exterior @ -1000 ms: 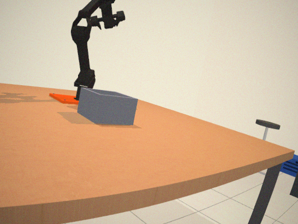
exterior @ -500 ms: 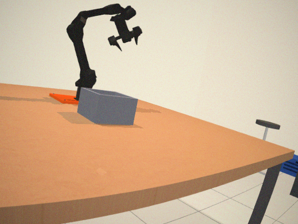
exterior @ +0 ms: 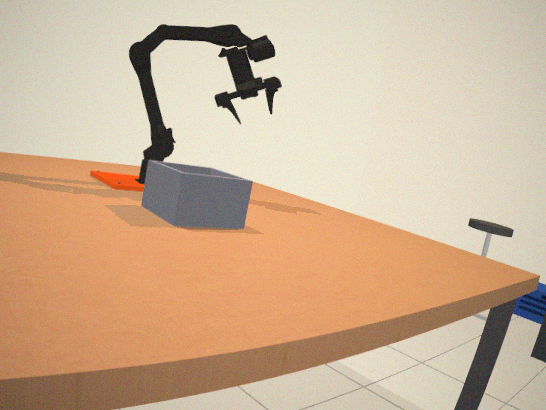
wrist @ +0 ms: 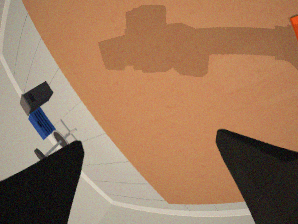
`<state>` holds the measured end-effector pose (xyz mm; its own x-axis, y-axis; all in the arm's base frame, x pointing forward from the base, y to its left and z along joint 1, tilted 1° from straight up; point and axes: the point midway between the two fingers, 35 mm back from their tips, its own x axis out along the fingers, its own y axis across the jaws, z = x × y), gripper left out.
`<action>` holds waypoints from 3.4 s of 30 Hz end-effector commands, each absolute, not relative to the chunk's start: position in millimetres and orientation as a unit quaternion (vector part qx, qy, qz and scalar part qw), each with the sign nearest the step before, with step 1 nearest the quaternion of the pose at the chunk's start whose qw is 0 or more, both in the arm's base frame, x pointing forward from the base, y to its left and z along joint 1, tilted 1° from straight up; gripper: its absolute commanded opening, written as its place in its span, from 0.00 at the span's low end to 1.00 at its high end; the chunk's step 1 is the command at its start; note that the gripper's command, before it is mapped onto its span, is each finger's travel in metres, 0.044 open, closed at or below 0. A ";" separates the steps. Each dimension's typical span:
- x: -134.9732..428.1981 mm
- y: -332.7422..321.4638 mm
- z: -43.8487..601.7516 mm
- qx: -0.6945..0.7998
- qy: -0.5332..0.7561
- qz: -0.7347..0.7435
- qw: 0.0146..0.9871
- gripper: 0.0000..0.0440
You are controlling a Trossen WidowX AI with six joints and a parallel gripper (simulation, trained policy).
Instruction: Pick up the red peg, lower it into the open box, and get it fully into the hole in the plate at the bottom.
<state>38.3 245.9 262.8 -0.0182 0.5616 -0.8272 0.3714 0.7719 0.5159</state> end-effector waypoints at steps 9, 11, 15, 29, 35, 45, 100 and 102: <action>106.9 217.8 205.3 0.332 0.669 -0.035 0.664 1.00; 116.2 210.6 195.1 0.334 0.663 -0.058 0.667 1.00; 131.0 196.2 174.8 0.339 0.653 -0.100 0.671 1.00; 153.3 163.2 105.0 0.361 0.625 -0.190 0.666 1.00; 155.1 158.1 77.5 0.379 0.616 -0.203 0.660 1.00; 151.9 152.1 55.5 0.403 0.615 -0.229 0.639 0.62; 280.0 46.6 162.4 0.420 0.467 -0.259 0.734 0.00; 284.5 41.0 161.1 0.421 0.463 -0.265 0.734 0.00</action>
<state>278.3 46.1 159.6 0.4234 0.0126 -0.9059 0.7774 0.5085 0.3704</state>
